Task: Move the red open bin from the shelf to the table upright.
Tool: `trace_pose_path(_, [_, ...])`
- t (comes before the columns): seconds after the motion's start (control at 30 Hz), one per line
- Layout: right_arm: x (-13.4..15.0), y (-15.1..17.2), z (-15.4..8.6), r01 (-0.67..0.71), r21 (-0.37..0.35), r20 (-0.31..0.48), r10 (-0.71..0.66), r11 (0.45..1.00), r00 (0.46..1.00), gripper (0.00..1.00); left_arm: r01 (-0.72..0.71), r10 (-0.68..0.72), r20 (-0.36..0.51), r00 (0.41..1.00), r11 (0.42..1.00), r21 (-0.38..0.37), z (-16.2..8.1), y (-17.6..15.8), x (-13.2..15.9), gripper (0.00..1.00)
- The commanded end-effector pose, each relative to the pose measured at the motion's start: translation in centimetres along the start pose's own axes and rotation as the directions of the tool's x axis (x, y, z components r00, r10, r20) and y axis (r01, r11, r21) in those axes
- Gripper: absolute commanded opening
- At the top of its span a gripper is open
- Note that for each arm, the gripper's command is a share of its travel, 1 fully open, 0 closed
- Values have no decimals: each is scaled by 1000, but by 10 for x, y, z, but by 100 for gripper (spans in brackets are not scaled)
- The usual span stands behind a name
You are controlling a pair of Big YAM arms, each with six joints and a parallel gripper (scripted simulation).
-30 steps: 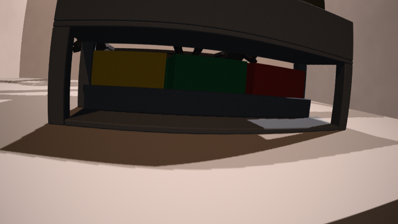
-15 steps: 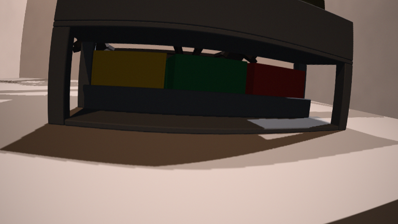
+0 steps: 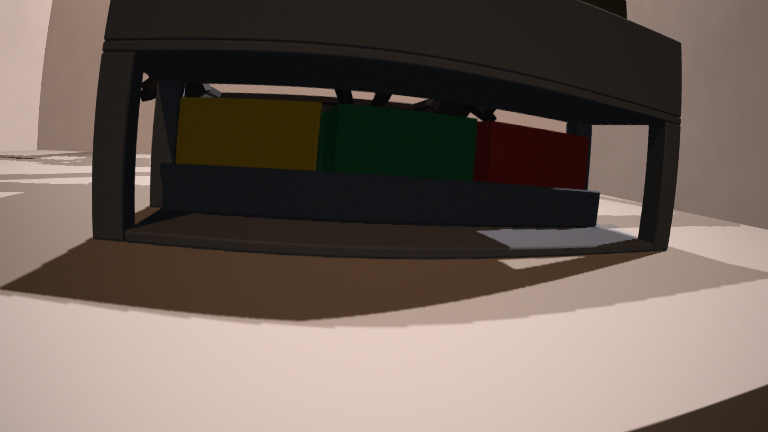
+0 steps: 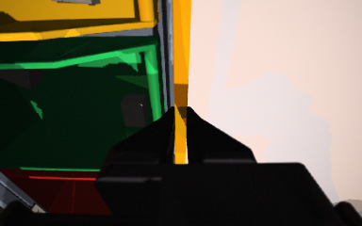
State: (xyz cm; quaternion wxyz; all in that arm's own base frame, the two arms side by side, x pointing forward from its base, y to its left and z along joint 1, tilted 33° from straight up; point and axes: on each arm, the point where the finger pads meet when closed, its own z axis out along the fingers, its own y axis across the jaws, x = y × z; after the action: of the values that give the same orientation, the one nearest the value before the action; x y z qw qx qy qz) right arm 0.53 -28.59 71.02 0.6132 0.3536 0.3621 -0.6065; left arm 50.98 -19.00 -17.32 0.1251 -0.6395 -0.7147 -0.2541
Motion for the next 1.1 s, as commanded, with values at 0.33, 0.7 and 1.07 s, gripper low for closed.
trace_pose_path(0.33, [-17, -4, -9, 0, 11, 48, -1, 1000, 999, 100, 11, -11, 16, 1000, 1000, -15, -18, 10, 1, 0])
trace_pose_path(0.7, [-17, -4, -9, 0, 11, 48, -1, 1000, 999, 100, 11, -11, 18, 1000, 1000, -17, -20, 10, 0, 0])
trace_pose_path(1.07, [-17, -4, -9, 0, 11, 48, -1, 1000, 999, 100, 9, -9, 22, 1000, 1000, -25, -26, 9, -5, 0])
